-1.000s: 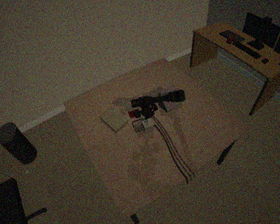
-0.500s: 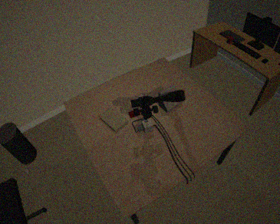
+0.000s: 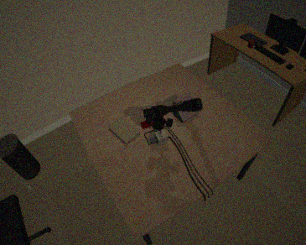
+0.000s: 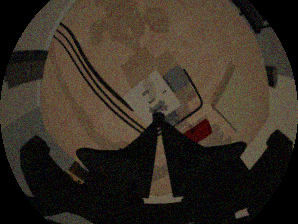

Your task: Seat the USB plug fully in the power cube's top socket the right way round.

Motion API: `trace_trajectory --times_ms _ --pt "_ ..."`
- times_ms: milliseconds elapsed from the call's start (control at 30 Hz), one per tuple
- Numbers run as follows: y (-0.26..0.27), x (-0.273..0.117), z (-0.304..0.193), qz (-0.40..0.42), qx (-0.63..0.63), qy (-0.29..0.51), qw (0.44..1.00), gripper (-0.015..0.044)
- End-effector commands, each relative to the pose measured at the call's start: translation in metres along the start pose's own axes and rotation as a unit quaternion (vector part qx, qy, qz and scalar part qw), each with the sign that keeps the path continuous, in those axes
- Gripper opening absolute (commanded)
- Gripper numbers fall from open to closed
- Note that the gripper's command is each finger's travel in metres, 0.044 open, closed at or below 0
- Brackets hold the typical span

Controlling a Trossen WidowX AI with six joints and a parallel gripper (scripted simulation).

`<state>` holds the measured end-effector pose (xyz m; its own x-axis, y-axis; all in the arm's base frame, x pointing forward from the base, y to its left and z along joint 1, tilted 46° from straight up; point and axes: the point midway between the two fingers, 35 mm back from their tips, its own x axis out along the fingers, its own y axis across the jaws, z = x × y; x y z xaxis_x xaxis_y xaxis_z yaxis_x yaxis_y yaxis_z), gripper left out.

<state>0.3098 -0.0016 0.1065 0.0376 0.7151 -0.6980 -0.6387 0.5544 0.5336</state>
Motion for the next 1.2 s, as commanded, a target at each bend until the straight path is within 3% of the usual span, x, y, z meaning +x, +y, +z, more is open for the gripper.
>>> trace_trajectory --times_ms 0,567,1167 --pt "-0.0002 0.0003 0.0001 -0.001 0.043 0.0 0.999 0.0" --pt "-0.0002 0.0002 0.0001 -0.001 0.263 0.0 0.965 0.0" --pt "-0.0002 0.0002 0.0001 0.0 0.481 0.0 0.877 0.0"
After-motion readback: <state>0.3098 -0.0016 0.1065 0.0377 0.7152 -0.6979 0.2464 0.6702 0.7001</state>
